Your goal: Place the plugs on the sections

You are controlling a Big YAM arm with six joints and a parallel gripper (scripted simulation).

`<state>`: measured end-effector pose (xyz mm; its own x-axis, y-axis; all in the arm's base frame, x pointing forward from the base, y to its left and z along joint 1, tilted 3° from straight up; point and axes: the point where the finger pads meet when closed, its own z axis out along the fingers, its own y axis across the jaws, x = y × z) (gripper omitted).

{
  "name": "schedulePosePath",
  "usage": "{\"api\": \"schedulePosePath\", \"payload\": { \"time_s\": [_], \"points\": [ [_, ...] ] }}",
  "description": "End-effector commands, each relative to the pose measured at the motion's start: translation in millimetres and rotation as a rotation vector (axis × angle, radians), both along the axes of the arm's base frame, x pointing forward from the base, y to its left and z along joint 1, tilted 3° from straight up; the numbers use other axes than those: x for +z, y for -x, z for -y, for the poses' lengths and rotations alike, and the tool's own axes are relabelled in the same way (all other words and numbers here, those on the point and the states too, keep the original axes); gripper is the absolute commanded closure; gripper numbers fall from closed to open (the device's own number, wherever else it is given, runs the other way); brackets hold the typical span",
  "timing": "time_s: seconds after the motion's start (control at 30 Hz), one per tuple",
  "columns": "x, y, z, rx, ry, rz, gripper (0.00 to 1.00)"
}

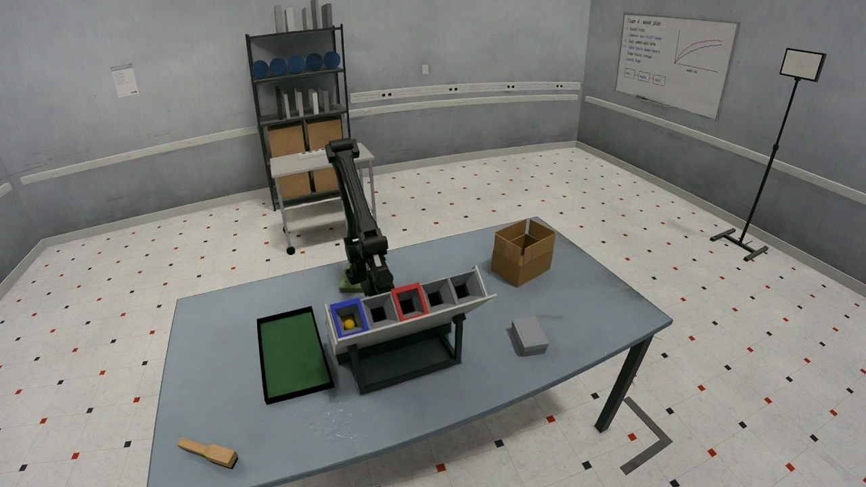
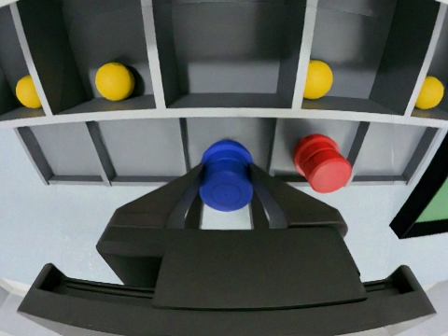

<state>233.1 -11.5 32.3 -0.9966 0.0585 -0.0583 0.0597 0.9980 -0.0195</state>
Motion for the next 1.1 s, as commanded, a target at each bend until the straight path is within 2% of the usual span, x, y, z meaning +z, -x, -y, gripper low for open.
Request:
{"api": "schedulePosePath", "payload": {
  "time_s": [0.0,0.17,1.07],
  "points": [
    [-7.1,-0.2,1.1,0.003,-0.003,-0.004,1.00],
    [-13.0,-0.4,1.2,0.003,-0.003,-0.004,1.00],
    [-18.1,2.6,1.9,0.004,-0.003,-0.004,1.00]
  ]
}}
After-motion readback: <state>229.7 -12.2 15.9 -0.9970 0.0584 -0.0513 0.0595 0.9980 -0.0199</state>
